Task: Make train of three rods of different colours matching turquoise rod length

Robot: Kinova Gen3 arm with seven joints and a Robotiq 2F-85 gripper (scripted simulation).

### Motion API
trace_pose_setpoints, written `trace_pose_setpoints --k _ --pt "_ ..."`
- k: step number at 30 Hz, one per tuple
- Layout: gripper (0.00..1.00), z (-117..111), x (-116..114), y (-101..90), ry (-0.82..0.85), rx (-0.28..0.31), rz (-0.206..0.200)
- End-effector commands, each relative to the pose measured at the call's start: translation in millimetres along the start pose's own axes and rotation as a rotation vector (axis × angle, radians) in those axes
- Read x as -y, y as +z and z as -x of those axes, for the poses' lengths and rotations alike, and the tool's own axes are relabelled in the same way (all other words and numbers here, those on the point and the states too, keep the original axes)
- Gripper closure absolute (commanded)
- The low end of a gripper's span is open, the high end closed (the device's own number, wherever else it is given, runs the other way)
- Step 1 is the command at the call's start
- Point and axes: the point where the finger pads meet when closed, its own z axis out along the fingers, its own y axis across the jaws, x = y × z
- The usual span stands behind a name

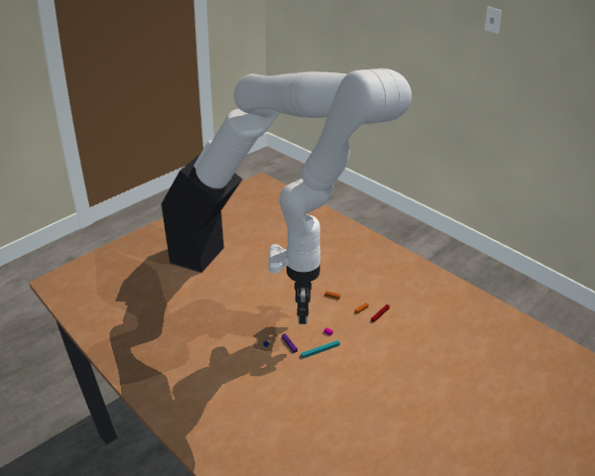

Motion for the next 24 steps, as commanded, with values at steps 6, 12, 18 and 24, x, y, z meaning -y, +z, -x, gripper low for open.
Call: trace_pose_setpoints --k 6,12,18,24 --pt "0.00 -1 1 -0.3 0.009 0.000 -0.001" --pt "0.00 -3 2 0.1 0.048 -0.003 -0.002" --pt "0.00 -12 6 1.1 0.189 -0.011 -0.005" --pt "0.00 -26 12 2.4 0.435 -0.023 -0.011"
